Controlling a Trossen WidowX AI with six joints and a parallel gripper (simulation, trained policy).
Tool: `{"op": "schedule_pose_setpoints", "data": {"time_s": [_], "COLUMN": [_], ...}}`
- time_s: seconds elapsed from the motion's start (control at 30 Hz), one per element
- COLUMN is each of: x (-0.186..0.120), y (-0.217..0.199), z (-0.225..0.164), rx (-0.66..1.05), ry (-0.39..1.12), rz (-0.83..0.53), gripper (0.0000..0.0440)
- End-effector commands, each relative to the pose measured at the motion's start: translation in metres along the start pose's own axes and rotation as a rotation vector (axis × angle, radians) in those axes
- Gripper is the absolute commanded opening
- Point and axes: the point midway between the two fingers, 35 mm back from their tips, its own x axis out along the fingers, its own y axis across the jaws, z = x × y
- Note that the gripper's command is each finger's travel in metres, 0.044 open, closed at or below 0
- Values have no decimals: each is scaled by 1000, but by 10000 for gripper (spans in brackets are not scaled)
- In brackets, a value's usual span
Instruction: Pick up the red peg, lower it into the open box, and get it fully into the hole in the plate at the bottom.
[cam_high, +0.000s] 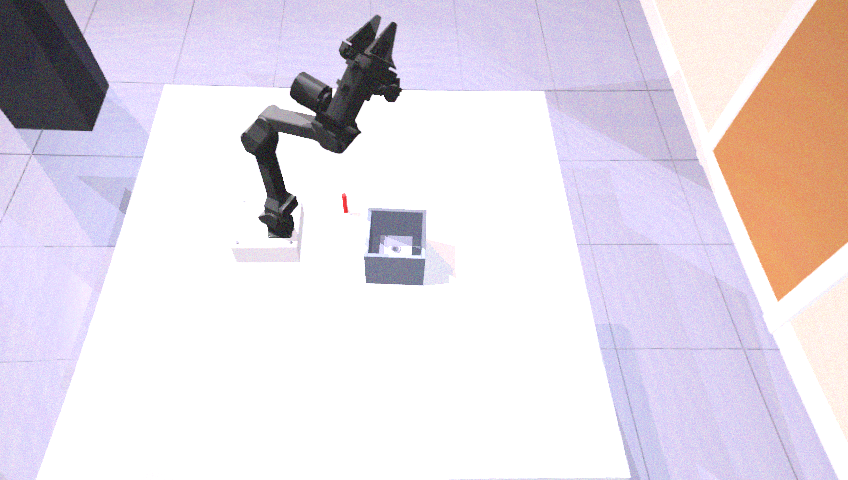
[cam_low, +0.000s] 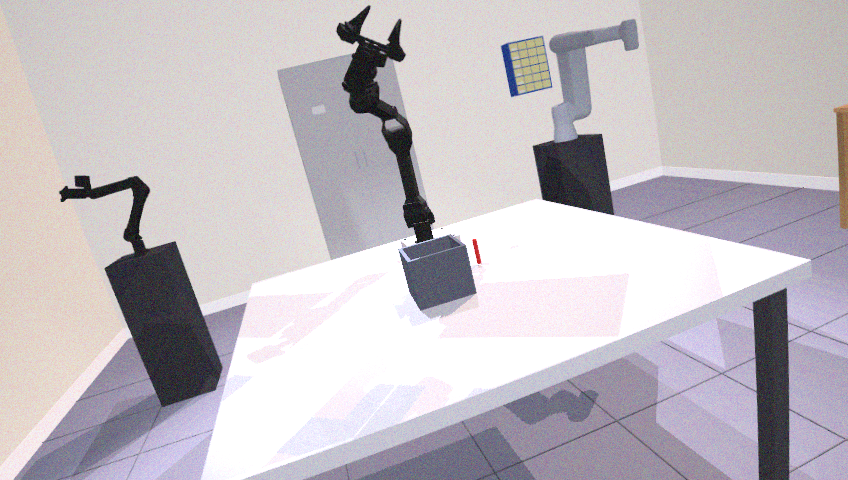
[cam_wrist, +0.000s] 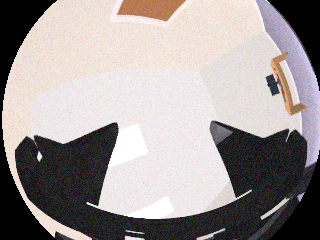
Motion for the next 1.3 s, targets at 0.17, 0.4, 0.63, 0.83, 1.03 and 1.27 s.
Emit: {"op": "schedule_pose_setpoints", "data": {"time_s": [0.17,0.4,0.63,0.83,1.03,1.27], "x": [2,2,1,-1,-4,-9], "y": [14,24,33,38,41,42], "z": [16,32,51,68,87,110], "rx": [264,494,722,916,1109,1330], "ry": [-14,-23,-27,-28,-25,-18], "rz": [87,166,250,325,405,504], "gripper": [440,440,440,440,440,440]}}
